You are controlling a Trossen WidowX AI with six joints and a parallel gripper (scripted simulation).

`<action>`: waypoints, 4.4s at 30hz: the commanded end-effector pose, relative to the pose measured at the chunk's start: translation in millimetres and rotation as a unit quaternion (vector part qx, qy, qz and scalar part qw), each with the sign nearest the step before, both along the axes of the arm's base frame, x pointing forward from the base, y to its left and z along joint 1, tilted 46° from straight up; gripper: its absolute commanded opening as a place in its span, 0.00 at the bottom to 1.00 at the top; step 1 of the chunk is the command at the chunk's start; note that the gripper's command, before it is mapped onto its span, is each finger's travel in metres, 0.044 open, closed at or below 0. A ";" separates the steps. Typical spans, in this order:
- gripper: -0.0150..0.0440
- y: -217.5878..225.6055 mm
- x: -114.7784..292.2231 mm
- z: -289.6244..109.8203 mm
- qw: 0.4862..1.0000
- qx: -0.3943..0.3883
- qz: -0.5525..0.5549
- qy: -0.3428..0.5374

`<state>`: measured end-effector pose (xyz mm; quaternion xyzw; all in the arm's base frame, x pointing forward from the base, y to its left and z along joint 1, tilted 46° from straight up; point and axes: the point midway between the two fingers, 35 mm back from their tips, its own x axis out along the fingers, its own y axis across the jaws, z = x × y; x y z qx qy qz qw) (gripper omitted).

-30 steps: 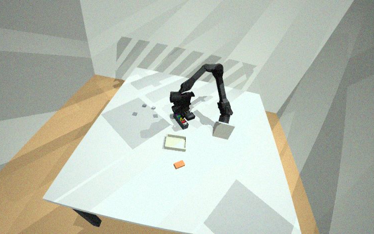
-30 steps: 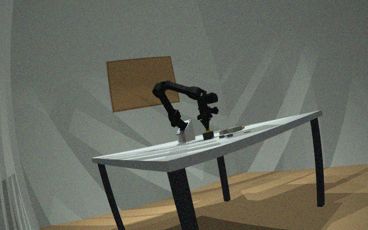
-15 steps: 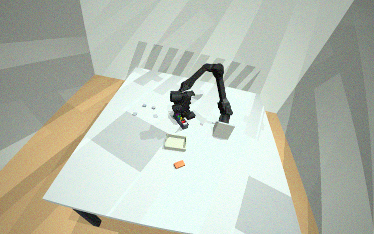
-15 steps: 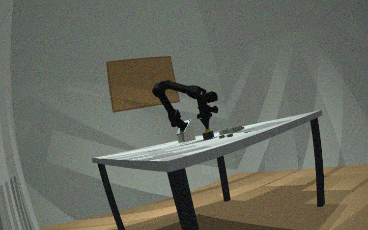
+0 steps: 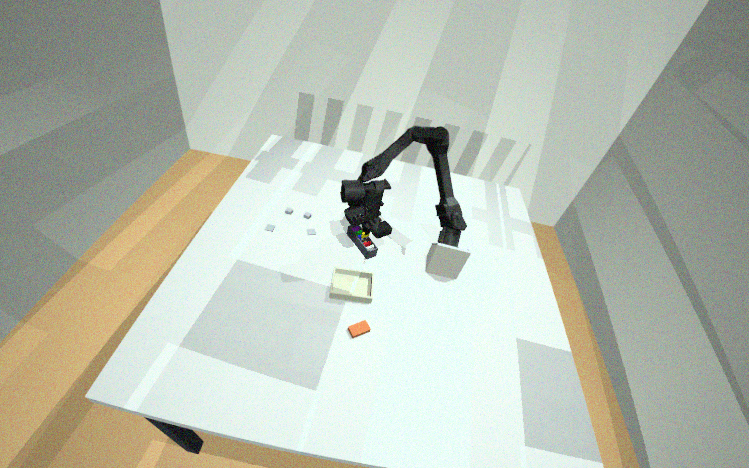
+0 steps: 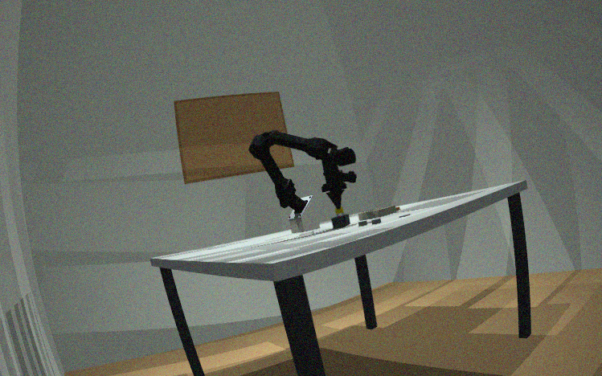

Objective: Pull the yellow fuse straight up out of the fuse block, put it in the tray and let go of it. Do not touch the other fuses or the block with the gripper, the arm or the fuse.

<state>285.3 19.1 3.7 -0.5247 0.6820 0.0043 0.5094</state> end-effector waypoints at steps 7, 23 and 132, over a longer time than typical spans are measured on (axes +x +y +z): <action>0.25 4.0 0.3 3.8 1.000 0.002 -0.001 -0.002; 0.25 19.9 -1.3 19.3 1.000 0.003 -0.001 -0.002; 0.81 153.9 -12.2 -113.6 1.000 0.008 0.001 -0.003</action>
